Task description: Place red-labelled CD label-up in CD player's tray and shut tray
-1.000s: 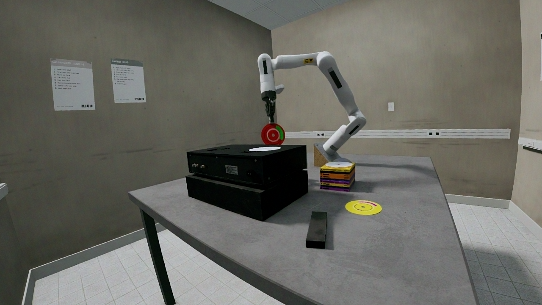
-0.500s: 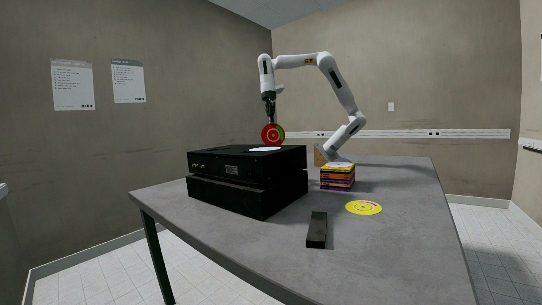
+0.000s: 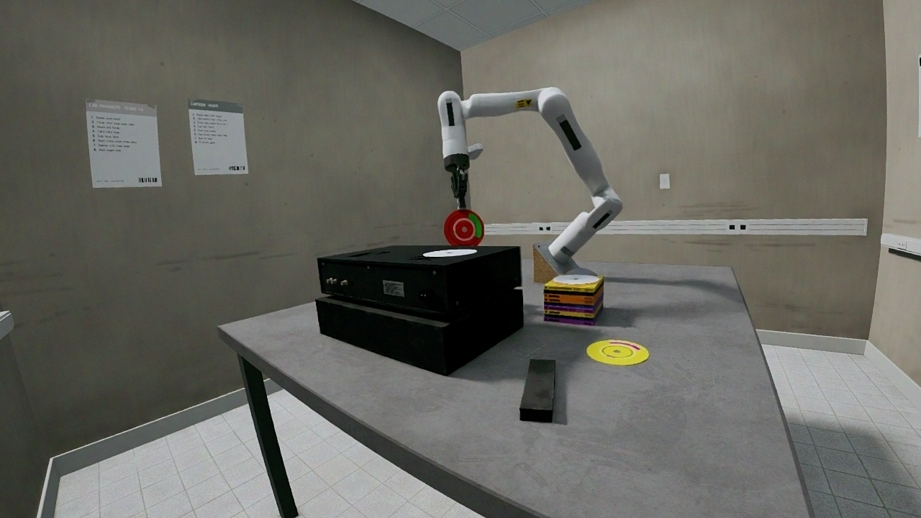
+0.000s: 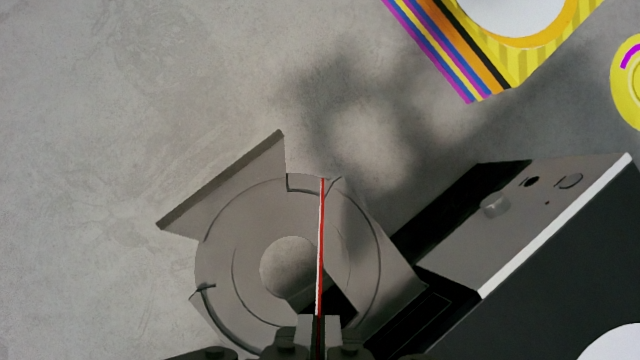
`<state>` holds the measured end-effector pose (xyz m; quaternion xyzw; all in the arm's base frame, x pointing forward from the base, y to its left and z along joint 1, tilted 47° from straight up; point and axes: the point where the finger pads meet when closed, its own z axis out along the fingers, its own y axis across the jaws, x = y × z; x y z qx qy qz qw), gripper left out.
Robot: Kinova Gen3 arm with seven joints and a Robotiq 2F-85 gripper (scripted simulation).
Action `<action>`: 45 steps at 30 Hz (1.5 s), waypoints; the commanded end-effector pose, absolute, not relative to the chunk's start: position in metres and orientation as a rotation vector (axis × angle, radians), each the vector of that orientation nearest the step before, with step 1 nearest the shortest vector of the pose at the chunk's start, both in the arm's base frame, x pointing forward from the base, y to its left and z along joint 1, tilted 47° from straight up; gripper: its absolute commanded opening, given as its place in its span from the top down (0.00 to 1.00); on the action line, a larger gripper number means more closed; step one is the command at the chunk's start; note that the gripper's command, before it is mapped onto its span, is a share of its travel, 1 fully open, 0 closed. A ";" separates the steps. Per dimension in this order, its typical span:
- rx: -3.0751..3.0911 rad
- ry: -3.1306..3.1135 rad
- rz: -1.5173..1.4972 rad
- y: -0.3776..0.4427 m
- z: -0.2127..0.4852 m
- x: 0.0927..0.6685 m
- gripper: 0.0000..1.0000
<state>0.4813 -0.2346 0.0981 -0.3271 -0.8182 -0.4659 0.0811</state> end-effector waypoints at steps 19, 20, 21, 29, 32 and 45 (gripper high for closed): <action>-0.984 -2.437 -1.422 -0.237 0.097 0.479 0.89; -0.984 -2.436 -1.426 -0.237 0.096 0.479 0.89; -0.985 -2.434 -1.431 -0.237 0.096 0.479 0.89; -0.993 -2.415 -1.484 -0.239 0.092 0.476 0.89; -0.994 -2.412 -1.493 -0.239 0.091 0.475 0.89; -1.015 -2.351 -1.643 -0.243 0.080 0.466 0.89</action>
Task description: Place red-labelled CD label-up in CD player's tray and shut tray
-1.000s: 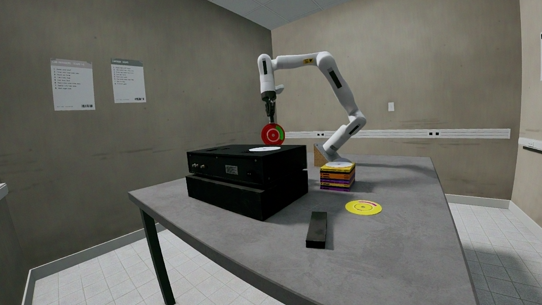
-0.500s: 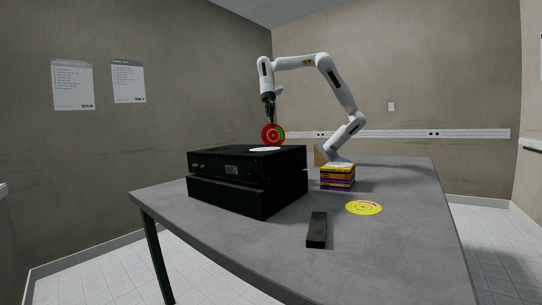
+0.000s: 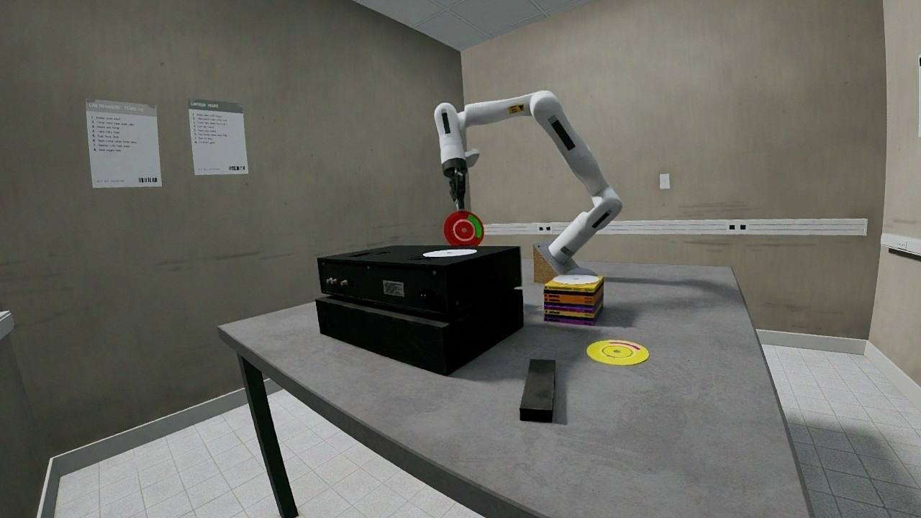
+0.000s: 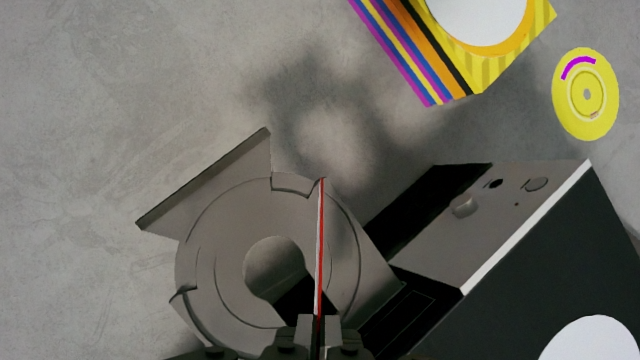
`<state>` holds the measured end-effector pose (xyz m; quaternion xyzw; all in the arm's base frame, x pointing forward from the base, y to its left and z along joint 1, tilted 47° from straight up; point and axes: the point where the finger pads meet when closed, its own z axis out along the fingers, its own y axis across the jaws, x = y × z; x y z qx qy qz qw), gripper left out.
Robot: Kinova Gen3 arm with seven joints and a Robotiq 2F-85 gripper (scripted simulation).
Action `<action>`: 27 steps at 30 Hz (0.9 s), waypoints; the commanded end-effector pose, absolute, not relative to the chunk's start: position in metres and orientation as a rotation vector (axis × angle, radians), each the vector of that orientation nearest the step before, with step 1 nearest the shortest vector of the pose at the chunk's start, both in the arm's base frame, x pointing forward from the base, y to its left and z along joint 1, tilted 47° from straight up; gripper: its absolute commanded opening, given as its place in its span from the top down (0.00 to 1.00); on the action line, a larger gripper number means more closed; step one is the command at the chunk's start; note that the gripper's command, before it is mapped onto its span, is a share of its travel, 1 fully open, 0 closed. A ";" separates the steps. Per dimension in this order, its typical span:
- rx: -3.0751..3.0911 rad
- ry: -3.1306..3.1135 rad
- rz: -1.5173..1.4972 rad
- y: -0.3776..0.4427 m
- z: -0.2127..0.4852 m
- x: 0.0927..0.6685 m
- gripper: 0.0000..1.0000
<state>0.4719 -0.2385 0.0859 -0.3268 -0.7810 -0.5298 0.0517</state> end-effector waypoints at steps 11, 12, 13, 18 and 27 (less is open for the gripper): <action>-1.033 -2.284 -1.788 -0.245 0.067 0.458 0.89; -1.035 -2.275 -1.806 -0.245 0.066 0.457 0.89; -1.037 -2.266 -1.823 -0.246 0.064 0.456 0.89; -1.046 -2.220 -1.911 -0.246 0.057 0.451 0.89; -1.057 -2.152 -2.029 -0.246 0.046 0.445 0.89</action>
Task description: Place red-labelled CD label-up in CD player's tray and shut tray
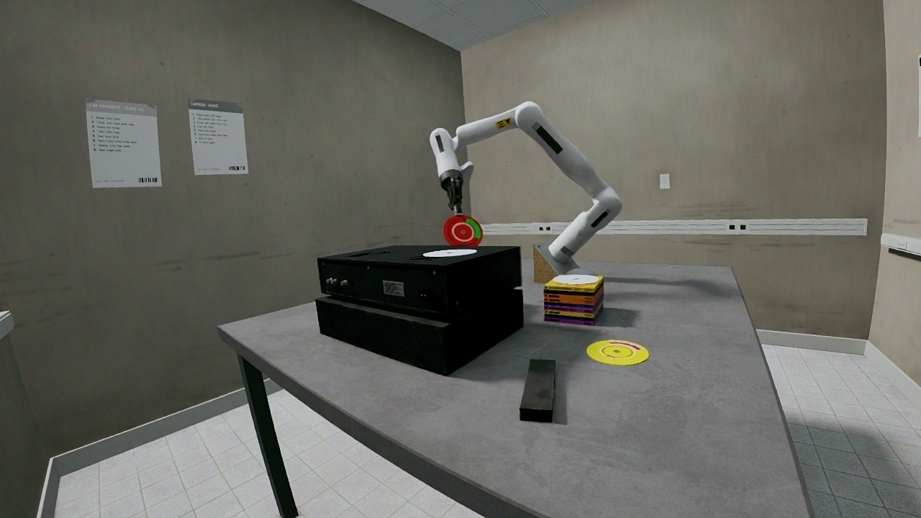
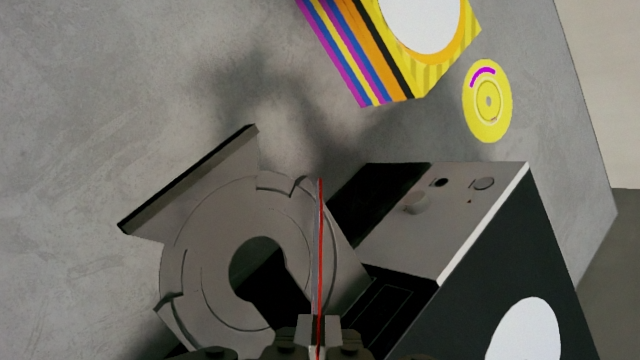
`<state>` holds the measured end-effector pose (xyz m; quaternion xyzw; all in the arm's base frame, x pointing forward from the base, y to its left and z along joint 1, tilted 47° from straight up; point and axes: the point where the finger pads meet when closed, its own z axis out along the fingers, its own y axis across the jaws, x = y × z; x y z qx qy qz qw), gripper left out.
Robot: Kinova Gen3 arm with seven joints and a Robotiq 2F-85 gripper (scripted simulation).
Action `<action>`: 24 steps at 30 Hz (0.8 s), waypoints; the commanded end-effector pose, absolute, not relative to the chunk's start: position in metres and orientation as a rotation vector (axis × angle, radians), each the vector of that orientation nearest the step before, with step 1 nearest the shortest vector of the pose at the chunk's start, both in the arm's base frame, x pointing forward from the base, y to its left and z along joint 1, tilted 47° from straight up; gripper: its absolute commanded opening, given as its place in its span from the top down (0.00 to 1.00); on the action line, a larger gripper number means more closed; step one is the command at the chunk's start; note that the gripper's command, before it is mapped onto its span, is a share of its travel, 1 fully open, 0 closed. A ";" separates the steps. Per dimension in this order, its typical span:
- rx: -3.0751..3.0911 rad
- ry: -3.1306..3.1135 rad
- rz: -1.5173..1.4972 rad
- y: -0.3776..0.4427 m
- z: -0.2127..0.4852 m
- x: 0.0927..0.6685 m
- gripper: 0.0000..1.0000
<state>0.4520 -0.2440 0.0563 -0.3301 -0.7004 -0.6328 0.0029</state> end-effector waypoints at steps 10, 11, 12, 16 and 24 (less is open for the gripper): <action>-1.067 -2.073 -2.154 -0.245 0.034 0.439 0.89; -1.068 -2.063 -2.168 -0.245 0.033 0.439 0.89; -1.069 -2.053 -2.183 -0.244 0.031 0.438 0.89; -1.072 -2.014 -2.238 -0.243 0.026 0.436 0.89; -1.077 -1.941 -2.336 -0.241 0.016 0.432 0.89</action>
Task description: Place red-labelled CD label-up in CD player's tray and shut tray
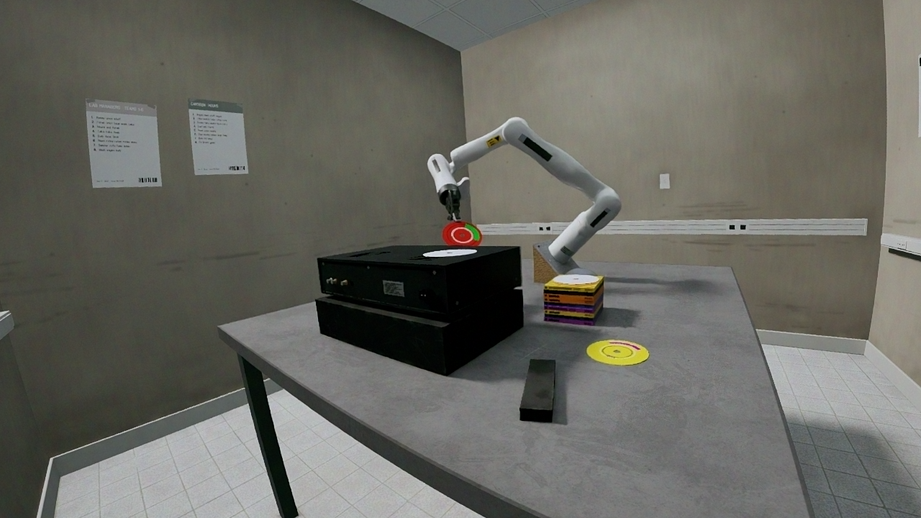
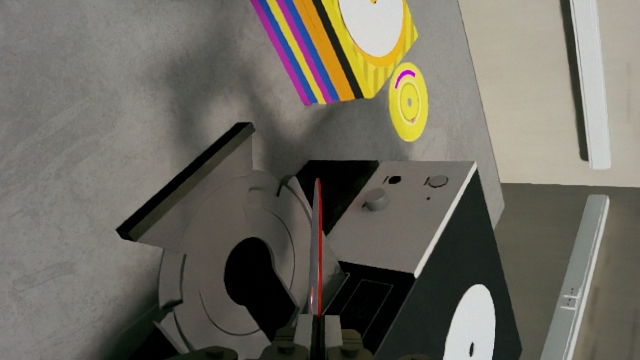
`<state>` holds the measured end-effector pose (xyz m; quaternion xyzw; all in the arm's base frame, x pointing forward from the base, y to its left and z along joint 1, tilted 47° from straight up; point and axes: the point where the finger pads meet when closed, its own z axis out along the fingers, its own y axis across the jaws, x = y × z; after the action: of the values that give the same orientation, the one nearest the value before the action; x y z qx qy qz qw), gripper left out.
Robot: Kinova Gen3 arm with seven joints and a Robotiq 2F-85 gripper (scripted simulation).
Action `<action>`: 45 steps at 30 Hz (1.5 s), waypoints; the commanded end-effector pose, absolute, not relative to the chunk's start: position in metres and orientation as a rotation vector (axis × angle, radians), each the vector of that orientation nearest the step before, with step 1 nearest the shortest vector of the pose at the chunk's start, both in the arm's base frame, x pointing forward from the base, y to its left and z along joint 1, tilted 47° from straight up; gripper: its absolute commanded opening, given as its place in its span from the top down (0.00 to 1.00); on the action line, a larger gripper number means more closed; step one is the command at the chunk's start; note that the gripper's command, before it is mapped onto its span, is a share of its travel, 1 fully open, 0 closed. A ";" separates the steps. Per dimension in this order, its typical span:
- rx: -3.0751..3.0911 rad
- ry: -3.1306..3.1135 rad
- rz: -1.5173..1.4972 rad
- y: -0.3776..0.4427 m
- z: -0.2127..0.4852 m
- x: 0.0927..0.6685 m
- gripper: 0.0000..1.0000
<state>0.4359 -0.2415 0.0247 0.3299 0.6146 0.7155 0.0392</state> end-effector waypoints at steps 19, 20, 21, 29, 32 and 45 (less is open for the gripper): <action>1.002 1.693 2.294 -0.236 0.002 0.427 0.89; 1.002 1.693 2.294 -0.236 0.002 0.427 0.89; 1.001 1.686 2.297 -0.236 0.001 0.426 0.89; 0.994 1.643 2.317 -0.234 -0.003 0.425 0.89; 0.992 1.632 2.322 -0.234 -0.004 0.425 0.89; 0.989 1.612 2.331 -0.233 -0.006 0.424 0.89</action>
<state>0.4246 -0.2321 -0.0055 0.3286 0.5364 0.7742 0.0690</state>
